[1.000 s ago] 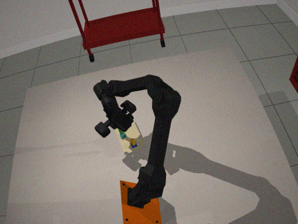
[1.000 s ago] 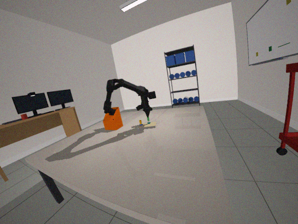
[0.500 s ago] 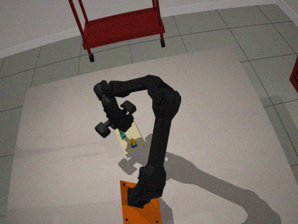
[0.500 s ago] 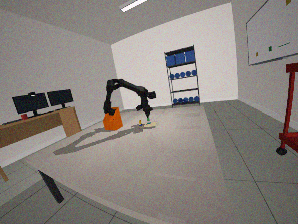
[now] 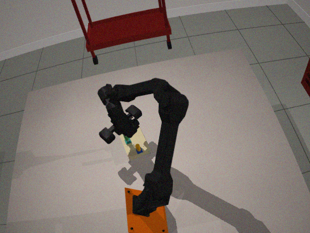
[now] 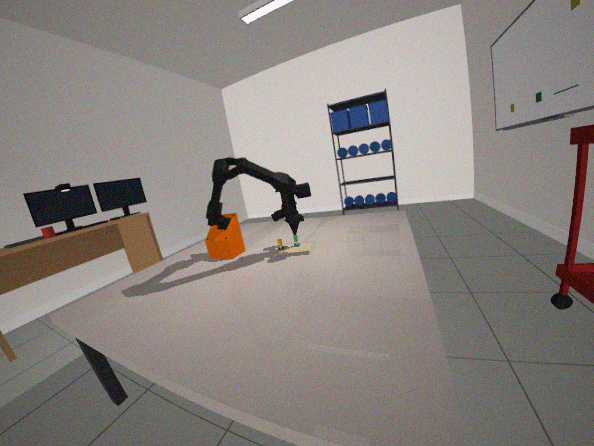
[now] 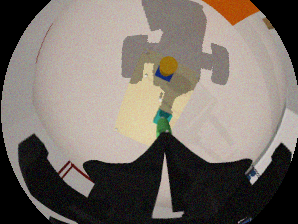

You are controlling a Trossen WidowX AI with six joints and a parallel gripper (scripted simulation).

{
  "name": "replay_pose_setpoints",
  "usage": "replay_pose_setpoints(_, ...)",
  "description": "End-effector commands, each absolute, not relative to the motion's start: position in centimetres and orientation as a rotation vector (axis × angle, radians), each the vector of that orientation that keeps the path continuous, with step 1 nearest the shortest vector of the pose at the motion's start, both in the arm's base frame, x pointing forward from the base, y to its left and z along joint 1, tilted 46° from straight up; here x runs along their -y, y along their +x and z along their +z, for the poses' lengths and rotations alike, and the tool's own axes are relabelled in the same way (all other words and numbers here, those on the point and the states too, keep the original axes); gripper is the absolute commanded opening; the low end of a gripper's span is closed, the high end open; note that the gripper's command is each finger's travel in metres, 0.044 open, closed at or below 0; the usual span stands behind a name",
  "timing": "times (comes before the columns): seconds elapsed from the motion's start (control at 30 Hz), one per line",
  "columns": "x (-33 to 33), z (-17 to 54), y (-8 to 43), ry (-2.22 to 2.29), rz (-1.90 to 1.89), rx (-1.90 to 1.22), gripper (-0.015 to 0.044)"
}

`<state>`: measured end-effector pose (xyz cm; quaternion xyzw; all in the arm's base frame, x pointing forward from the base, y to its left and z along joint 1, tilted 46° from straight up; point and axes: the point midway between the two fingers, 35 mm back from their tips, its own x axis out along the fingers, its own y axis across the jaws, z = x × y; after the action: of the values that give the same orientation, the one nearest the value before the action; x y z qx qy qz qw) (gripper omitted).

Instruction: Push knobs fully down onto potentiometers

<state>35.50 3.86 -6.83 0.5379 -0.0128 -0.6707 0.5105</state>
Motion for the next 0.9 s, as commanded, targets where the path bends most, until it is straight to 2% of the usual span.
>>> replay_pose_setpoints(0.0,-3.3,-7.2,35.72,1.298,-1.618,0.044,0.0)
replay_pose_setpoints(0.87,-3.09,-7.41,35.75,1.298,-1.618,0.044,0.0)
